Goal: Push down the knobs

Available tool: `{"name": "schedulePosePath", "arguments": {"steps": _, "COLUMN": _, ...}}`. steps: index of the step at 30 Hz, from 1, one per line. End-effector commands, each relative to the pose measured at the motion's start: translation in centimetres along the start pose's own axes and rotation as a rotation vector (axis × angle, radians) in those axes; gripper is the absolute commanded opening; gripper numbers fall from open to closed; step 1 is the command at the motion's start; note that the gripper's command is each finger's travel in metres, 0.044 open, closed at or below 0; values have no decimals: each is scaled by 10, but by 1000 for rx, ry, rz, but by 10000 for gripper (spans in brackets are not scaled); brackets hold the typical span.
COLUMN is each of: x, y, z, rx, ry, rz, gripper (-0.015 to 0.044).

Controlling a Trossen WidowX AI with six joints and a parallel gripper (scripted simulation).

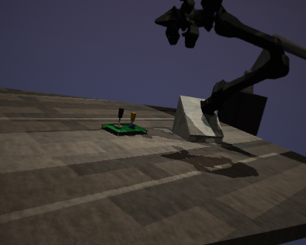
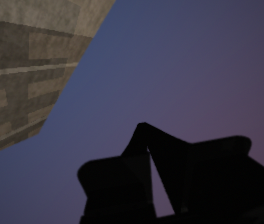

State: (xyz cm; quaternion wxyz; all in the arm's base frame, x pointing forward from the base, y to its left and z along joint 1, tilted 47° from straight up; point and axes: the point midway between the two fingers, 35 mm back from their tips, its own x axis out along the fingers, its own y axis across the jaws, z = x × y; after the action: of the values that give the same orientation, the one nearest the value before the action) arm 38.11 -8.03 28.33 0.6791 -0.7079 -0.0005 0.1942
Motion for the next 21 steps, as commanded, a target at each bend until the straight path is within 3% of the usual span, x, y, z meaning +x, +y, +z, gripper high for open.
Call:
{"name": "schedulePosePath", "arguments": {"steps": 1, "x": 16, "y": 19, "z": 3, "rx": 123, "ry": -41, "rz": 74, "gripper": 0}}
{"name": "schedulePosePath", "arguments": {"steps": 21, "x": 62, "y": 103, "z": 22, "rx": 674, "ry": -122, "rz": 459, "gripper": 0}}
